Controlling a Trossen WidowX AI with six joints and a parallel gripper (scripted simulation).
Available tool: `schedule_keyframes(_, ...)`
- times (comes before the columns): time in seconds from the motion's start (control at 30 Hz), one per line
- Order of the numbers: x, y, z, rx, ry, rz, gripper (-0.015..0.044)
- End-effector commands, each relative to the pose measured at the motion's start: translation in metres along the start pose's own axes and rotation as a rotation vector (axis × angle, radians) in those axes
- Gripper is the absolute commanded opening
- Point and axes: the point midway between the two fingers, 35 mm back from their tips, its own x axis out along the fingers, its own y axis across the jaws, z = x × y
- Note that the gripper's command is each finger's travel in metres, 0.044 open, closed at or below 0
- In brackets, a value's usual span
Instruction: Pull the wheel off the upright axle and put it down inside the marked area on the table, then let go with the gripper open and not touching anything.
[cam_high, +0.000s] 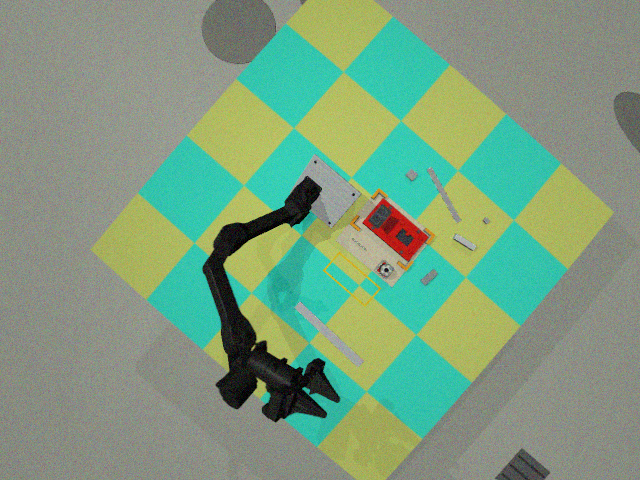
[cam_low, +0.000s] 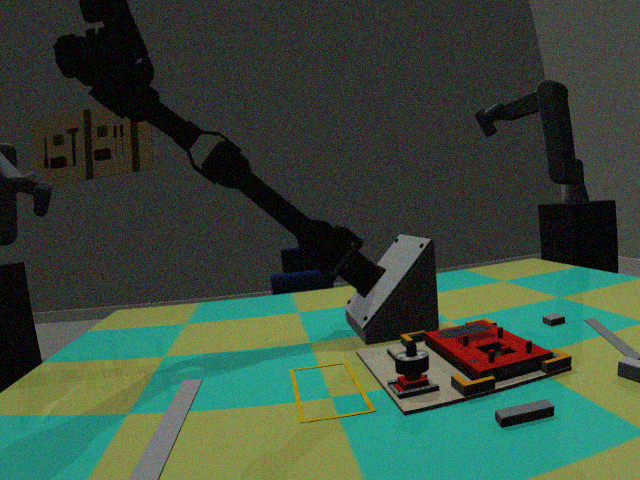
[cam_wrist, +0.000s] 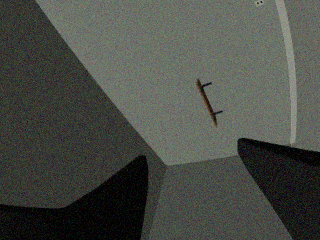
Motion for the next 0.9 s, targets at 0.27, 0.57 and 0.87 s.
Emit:
schedule_keyframes(0.27, 0.060, -0.144, -0.036, 0.384, -0.002, -0.448, 0.0300)
schedule_keyframes(0.57, 0.064, -0.275, -0.092, 0.571, -0.122, -0.959, 0.0300)
schedule_keyframes(0.87, 0.017, -0.379, -0.153, 0.490, -0.324, -1.503, 0.0300)
